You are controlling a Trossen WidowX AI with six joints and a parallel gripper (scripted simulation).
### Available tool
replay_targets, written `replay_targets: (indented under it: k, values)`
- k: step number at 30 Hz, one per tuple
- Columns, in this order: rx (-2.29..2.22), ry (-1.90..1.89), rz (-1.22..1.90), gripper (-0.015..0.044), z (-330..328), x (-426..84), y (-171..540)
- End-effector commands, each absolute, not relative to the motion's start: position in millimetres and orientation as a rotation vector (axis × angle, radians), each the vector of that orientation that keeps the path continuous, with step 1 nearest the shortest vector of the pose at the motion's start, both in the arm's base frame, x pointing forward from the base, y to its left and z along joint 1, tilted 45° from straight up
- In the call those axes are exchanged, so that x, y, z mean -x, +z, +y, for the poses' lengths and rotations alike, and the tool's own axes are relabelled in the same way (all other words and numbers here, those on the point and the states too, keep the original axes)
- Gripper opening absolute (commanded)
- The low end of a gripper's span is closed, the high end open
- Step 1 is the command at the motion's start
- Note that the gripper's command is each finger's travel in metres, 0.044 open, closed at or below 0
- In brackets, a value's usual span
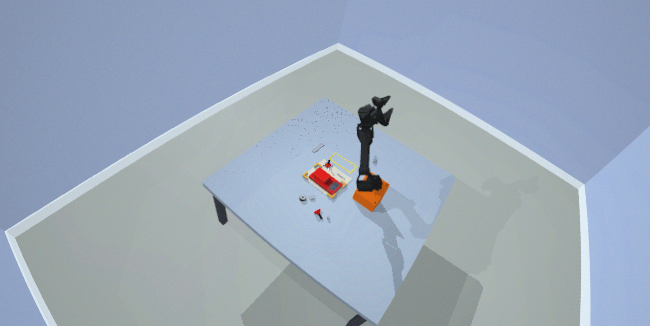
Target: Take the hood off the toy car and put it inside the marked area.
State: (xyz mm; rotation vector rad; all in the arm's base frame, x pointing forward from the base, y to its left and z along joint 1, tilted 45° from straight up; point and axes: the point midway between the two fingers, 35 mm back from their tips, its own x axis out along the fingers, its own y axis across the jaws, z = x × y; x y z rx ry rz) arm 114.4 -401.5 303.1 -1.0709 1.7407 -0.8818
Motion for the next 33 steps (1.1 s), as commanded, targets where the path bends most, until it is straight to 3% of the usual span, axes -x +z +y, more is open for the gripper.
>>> replay_targets:
  k: [1, 10, 17, 25, 33]
  values:
    - [1.046, -0.758, 1.585, 0.0440, -394, -161, 273]
    - [0.823, -0.399, 1.260, 0.0440, -331, -272, 194]
    - [0.537, -0.113, 1.130, 0.0440, -248, -332, 140]
    - [0.127, 0.194, 1.119, 0.0440, -133, -364, 94]
    - [-0.342, 0.446, 1.261, 0.0440, -14, -358, 70]
